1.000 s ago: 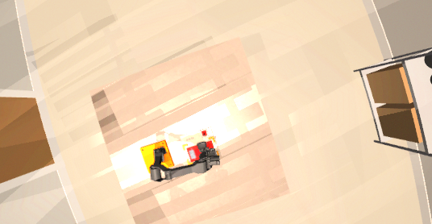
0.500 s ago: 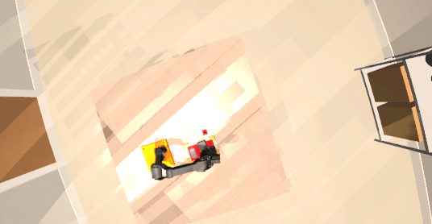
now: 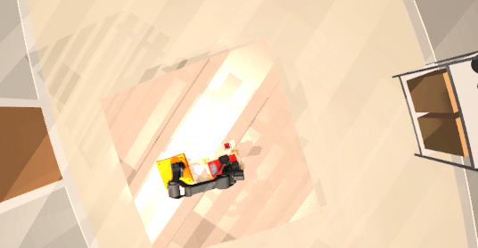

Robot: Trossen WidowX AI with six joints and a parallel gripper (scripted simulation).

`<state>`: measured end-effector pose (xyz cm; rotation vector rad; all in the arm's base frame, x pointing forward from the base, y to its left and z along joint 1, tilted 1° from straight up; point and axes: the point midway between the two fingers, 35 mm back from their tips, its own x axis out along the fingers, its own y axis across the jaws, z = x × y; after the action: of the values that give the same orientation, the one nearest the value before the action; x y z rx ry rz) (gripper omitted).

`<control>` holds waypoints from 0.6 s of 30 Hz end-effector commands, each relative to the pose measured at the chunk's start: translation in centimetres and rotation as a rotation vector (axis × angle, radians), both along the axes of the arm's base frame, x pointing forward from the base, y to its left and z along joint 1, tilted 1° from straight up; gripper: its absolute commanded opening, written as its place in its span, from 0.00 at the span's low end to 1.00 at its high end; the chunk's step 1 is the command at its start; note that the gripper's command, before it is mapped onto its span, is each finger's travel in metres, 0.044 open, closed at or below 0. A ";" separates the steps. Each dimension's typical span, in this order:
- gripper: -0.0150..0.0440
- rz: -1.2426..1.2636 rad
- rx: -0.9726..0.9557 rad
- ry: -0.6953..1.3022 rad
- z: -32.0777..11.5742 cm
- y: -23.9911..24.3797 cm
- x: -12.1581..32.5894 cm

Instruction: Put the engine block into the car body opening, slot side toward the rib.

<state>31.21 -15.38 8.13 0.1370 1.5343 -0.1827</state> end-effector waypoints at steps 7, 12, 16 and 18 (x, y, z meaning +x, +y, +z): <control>0.52 0.012 0.002 -0.003 -0.2 0.0 0.1; 0.52 0.009 0.002 -0.003 -0.4 0.0 0.1; 0.52 0.006 0.002 -0.003 -0.4 0.0 0.1; 0.52 0.005 0.002 -0.003 -0.5 0.0 0.1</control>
<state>31.23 -15.40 7.72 0.1309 1.5349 -0.1767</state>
